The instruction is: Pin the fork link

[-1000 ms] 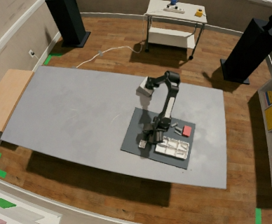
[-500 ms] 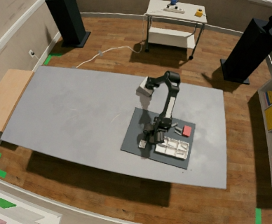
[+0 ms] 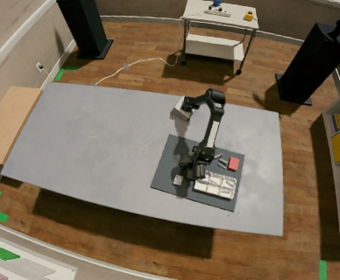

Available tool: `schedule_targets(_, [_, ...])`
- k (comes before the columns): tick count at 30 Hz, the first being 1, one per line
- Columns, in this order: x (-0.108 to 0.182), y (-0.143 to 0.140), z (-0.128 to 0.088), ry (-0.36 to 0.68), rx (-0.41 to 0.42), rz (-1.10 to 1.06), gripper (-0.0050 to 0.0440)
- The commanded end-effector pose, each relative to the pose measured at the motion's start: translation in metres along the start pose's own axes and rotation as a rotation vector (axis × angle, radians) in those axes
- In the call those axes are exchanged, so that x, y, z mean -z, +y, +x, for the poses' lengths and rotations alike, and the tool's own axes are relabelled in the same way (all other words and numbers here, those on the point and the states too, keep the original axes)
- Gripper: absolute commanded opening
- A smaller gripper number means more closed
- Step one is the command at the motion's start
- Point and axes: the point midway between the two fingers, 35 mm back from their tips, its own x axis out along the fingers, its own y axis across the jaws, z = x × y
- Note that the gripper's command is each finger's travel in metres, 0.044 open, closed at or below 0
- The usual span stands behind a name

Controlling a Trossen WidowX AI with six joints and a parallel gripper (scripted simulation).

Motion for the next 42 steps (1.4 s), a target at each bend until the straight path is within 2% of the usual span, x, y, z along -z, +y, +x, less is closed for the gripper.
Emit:
schedule_targets(1, [0.0050, 0.0070, -0.0126, 0.007, -0.040, -0.009, 0.0140])
schedule_targets(23, [0.0050, 0.0070, -0.0126, 0.007, -0.040, -0.009, 0.0140])
schedule_targets(24, [0.0050, 0.0070, -0.0126, 0.007, -0.040, -0.009, -0.0050])
schedule_targets(42, [0.0047, 0.0063, -0.0120, 0.008, -0.037, -0.008, -0.0050])
